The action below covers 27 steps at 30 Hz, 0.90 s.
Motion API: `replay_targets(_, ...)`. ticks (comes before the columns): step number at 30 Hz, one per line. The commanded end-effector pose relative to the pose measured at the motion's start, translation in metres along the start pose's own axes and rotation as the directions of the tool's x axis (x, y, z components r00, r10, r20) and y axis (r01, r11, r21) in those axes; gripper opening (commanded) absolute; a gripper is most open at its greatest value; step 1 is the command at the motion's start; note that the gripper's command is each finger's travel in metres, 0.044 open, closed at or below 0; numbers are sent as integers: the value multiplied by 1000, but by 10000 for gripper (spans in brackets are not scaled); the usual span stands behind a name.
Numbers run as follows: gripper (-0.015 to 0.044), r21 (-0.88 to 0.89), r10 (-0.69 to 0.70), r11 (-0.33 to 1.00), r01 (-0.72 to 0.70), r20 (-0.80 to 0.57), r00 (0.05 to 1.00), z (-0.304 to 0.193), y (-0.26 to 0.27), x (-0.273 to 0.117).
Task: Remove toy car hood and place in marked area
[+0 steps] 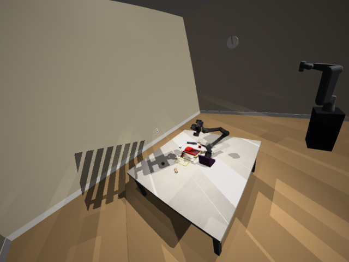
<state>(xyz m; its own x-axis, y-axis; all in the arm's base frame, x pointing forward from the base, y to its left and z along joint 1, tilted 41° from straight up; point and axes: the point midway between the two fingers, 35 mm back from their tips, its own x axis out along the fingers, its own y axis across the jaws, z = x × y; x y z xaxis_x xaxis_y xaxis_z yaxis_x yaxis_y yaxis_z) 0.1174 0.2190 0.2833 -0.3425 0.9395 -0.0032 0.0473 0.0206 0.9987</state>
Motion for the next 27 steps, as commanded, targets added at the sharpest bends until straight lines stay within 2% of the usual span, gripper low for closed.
replay_targets(1,26,2,-1,1000,1,11,1000,3,0,0)
replay_targets(4,105,33,-24,999,19,166,986,40,-3,-5)
replay_targets(8,210,103,-133,990,99,407,904,100,-20,-22)
replay_targets(12,315,212,-310,950,228,580,753,148,-51,-52)
replay_targets(15,394,322,-470,882,344,645,602,173,-79,-80)
replay_targets(17,440,404,-579,812,422,652,489,184,-100,-102)
replay_targets(21,440,564,-776,600,568,583,241,192,-137,-150)
replay_targets(27,440,695,-944,97,712,291,-155,175,-175,-230)
